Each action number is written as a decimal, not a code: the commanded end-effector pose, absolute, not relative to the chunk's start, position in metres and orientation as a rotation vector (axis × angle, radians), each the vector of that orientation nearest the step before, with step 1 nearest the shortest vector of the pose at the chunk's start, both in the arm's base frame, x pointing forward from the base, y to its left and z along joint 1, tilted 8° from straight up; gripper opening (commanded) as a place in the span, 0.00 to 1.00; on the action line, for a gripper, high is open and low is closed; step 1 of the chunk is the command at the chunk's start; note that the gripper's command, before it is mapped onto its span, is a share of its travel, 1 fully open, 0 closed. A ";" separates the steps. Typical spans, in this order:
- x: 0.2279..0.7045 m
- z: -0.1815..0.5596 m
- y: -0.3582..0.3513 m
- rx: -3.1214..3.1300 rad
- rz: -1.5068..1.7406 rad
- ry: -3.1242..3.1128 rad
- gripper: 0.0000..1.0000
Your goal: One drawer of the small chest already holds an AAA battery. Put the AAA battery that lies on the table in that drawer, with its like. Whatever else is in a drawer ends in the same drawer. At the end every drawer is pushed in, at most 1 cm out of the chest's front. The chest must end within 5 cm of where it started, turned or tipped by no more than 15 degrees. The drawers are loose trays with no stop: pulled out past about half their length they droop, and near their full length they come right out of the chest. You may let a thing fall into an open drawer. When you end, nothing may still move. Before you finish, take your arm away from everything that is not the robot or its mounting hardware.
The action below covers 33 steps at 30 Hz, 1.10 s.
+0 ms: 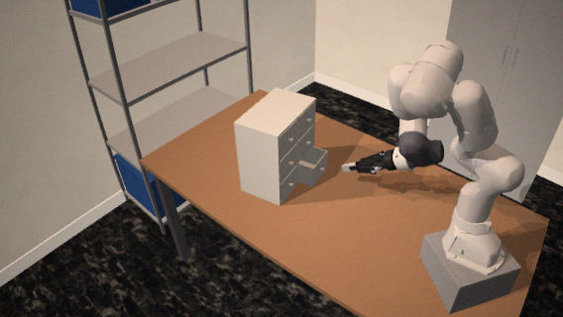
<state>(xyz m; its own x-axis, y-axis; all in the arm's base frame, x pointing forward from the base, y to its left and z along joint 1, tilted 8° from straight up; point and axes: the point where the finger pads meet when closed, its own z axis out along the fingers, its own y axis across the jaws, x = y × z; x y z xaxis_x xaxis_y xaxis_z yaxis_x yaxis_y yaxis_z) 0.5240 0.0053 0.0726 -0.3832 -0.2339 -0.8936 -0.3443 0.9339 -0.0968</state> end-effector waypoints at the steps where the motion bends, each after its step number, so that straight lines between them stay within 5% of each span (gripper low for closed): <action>1: 0.541 0.062 0.008 -0.423 0.120 1.956 0.00; 33: 0.567 0.031 0.014 -0.423 0.120 1.956 0.00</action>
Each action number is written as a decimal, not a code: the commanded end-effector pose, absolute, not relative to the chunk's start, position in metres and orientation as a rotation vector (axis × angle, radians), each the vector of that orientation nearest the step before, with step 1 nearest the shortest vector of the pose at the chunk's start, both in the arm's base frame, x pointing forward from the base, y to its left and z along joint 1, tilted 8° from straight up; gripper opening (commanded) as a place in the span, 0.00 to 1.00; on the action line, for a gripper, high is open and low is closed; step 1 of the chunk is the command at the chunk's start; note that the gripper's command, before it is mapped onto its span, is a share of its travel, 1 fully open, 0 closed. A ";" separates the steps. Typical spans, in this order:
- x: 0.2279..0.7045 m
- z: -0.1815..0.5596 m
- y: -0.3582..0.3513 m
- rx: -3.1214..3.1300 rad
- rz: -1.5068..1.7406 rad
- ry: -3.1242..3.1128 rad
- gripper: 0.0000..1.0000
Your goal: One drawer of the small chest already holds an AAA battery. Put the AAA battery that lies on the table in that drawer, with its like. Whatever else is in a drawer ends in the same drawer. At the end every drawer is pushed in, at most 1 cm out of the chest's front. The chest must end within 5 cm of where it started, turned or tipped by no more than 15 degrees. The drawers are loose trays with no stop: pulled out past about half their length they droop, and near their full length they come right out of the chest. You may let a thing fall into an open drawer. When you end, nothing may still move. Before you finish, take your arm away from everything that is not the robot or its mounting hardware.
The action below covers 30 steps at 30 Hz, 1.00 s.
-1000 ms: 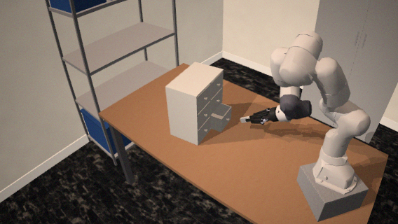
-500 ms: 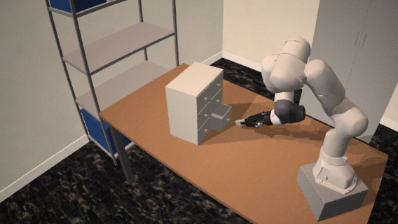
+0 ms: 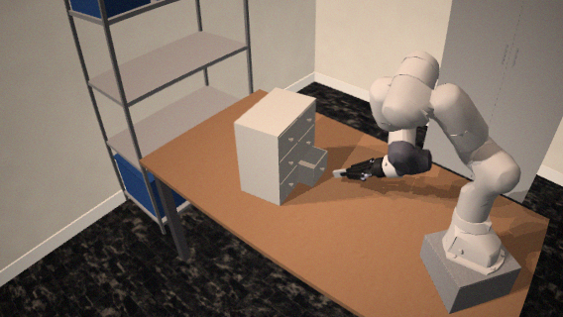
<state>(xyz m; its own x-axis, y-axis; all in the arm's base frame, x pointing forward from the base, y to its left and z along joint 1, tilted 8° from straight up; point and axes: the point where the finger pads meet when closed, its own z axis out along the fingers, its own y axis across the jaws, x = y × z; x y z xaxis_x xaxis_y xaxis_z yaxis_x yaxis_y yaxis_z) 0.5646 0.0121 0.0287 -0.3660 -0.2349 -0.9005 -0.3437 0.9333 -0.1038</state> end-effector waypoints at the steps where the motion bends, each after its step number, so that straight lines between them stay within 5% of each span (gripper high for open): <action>1: 0.567 0.031 0.014 -0.423 0.120 1.956 0.00; 30: 0.569 0.033 0.015 -0.423 0.120 1.956 0.00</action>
